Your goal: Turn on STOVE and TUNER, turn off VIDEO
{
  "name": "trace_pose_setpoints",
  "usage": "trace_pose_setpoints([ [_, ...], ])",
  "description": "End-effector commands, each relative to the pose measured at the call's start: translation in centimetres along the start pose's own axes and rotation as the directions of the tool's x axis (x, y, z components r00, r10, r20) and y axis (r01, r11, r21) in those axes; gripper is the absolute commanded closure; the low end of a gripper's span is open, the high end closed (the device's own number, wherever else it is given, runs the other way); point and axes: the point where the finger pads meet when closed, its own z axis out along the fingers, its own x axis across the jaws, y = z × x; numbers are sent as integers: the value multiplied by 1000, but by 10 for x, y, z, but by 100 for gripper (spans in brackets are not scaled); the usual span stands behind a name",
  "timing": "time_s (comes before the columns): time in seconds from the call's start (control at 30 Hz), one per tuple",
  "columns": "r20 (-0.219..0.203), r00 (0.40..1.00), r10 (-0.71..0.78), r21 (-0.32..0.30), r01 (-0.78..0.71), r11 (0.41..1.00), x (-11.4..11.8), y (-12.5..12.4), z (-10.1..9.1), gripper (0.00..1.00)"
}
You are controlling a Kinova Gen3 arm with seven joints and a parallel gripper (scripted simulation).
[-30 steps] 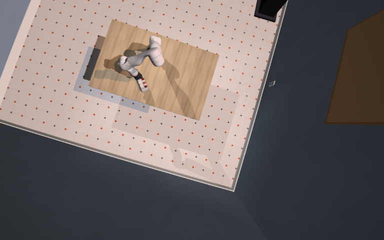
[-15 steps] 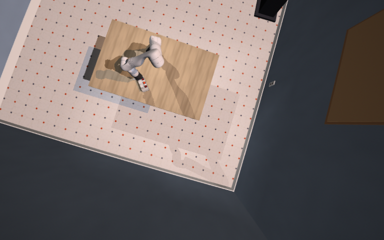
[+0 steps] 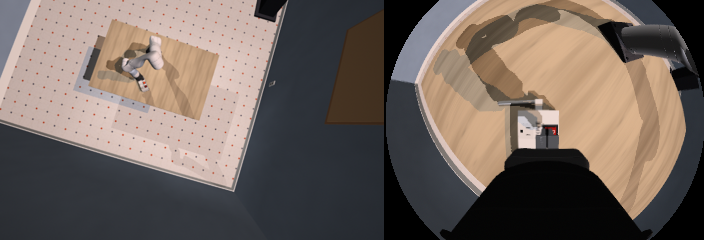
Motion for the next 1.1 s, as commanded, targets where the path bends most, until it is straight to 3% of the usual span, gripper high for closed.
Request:
trace_pose_setpoints([
  [0.0, -2, 1000, 3, 4, -3, 1000, 0, -2, 2, 100],
  [1.07, -2, 1000, 3, 4, -3, 1000, 0, -2, 12, 100],
])
